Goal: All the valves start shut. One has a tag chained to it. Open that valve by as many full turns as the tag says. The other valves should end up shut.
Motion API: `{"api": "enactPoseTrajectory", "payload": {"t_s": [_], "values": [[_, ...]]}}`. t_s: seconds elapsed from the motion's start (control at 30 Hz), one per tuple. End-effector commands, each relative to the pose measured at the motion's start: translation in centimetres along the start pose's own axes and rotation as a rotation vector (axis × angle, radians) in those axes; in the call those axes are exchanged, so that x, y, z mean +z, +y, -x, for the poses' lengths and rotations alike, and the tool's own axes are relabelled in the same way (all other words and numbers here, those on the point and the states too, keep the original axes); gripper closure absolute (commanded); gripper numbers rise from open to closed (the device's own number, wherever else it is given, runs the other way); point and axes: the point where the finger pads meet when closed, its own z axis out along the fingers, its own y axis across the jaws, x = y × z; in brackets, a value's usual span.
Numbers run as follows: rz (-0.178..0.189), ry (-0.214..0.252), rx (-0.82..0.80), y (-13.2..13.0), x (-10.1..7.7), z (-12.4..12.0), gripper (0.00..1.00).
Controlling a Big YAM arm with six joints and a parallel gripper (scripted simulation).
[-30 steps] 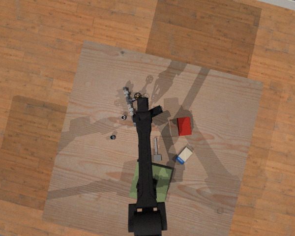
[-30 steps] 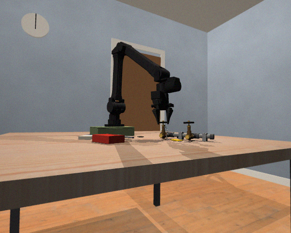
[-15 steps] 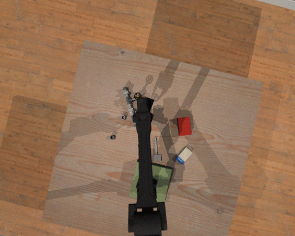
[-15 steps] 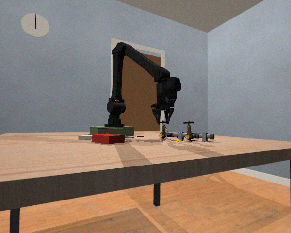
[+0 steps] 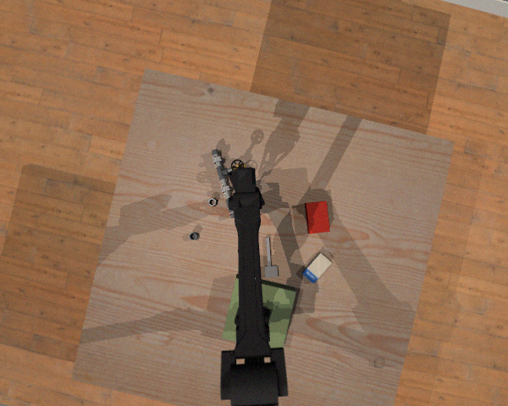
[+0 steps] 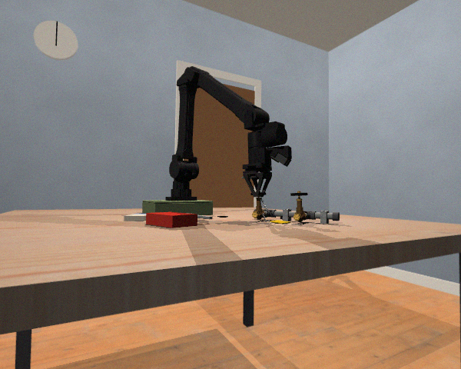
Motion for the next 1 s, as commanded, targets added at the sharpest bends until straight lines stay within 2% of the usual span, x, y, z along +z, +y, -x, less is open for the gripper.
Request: {"api": "enactPoseTrajectory", "payload": {"t_s": [0.0, 0.2, 0.3, 0.6, 0.83, 0.87, 0.97], "values": [[-0.010, -0.024, -0.350, -0.46, -1.34, 1.05, 1.00], [-0.015, -0.027, -0.661, -0.47, -1.33, 1.04, 1.00], [-0.016, -0.026, -0.740, -0.47, -1.33, 1.03, 1.00], [-0.018, -0.024, -0.840, -0.49, -1.32, 1.02, 1.00], [-0.019, -0.024, -0.856, -0.50, -1.32, 1.01, 1.00], [-0.019, -0.024, -0.856, -0.50, -1.32, 1.01, 0.00], [-0.020, -0.025, -0.856, -0.51, -1.31, 1.04, 0.00]]}}
